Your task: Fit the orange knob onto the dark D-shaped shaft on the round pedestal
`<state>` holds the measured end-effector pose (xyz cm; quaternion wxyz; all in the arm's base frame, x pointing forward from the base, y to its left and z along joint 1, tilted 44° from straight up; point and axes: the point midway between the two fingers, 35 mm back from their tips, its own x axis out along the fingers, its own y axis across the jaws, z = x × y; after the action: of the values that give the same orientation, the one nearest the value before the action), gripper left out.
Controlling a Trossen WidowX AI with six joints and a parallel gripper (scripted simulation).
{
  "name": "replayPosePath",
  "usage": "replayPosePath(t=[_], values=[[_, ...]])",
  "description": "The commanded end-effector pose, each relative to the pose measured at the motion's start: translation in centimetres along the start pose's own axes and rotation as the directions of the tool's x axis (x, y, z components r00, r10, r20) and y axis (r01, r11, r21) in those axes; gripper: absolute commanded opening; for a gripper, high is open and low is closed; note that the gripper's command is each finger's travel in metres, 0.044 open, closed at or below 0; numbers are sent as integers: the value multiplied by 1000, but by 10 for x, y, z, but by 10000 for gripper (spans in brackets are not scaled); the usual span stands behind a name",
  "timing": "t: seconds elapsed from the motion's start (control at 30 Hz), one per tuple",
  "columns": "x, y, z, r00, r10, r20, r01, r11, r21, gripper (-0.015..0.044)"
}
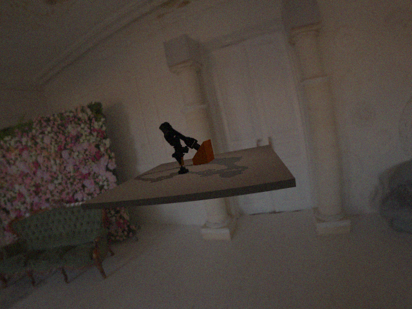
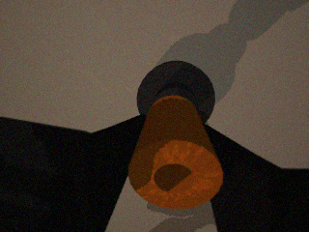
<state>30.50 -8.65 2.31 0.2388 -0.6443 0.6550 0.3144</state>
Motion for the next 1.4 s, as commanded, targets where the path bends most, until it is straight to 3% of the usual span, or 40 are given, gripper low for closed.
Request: replayPosePath(t=[0.0,0.7,0.93,1.37], values=[[-3,-3,-1,1000,-7,0,7,994,-108,0],[-2,-4,-1,1000,-7,0,7,989,-149,0],[-2,-2,0,1000,-7,0,6,940,-341,0],[3,-1,-1,1000,-7,-1,6,936,-351,0]])
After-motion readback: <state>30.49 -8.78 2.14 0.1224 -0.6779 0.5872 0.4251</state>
